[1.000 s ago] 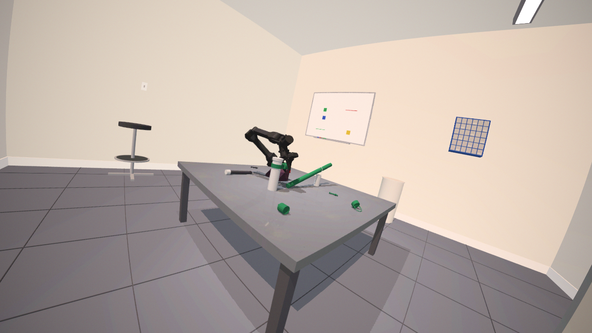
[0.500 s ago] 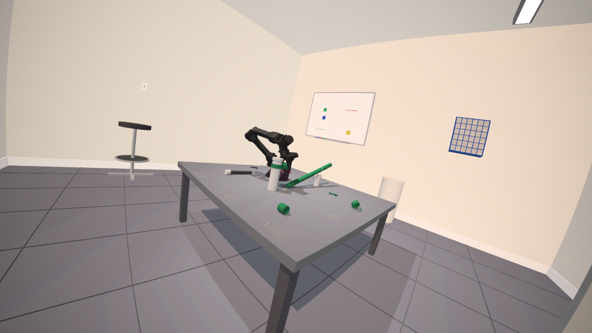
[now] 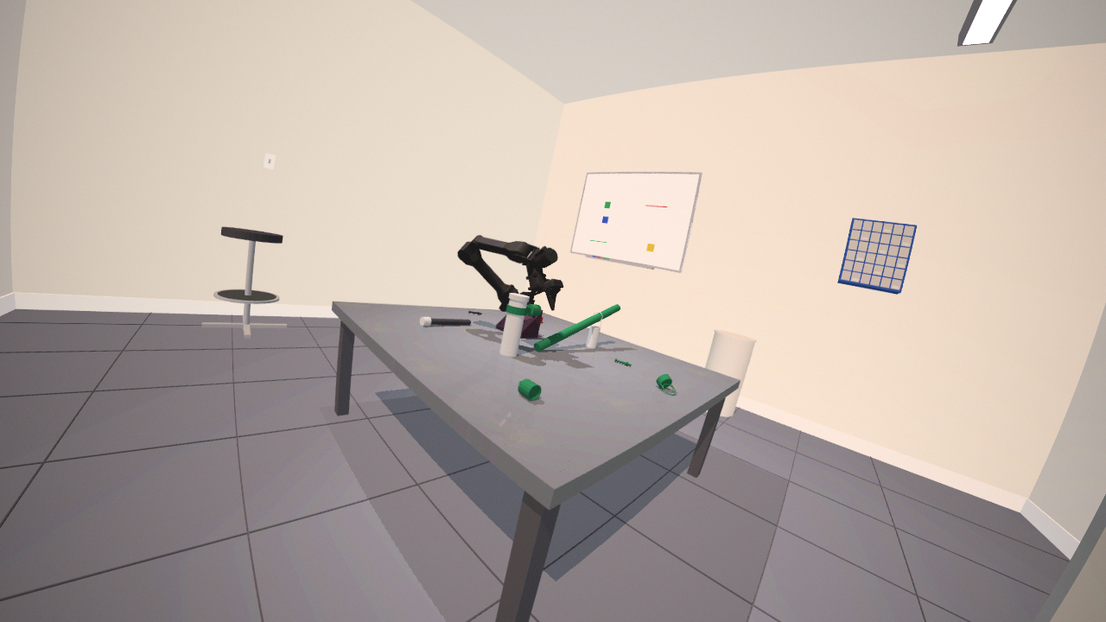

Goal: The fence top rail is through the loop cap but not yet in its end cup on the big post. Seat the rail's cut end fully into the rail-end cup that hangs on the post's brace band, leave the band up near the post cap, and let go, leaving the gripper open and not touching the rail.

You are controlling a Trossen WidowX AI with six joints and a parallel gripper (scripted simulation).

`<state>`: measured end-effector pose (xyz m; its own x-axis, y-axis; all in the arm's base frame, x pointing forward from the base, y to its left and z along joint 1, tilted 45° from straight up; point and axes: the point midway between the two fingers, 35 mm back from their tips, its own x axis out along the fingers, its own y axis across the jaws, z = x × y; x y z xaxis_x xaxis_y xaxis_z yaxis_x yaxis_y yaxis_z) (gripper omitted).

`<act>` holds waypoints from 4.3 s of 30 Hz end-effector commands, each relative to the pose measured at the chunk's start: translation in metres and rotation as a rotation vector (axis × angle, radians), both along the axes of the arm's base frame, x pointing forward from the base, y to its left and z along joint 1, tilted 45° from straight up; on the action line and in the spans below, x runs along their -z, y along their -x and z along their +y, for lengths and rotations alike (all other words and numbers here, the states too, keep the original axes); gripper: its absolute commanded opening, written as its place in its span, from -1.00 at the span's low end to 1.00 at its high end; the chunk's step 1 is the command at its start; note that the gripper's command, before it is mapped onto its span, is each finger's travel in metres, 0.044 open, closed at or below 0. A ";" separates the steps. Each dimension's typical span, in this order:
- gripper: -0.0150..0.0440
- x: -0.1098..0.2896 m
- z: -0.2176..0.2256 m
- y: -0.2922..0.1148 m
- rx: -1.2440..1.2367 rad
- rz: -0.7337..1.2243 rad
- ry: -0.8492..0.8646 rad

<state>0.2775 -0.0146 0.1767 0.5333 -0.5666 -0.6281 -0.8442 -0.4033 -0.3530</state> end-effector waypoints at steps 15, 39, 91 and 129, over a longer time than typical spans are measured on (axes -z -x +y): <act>1.00 0.006 0.065 0.002 0.313 -0.248 -0.274; 1.00 0.018 0.172 0.031 1.005 -0.939 -0.844; 1.00 0.139 0.068 0.012 2.187 -2.051 -0.943; 1.00 0.178 0.029 0.009 2.185 -2.053 -0.945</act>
<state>0.2700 0.0188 0.0014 0.0513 -0.6923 -0.7198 0.9978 0.0666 0.0070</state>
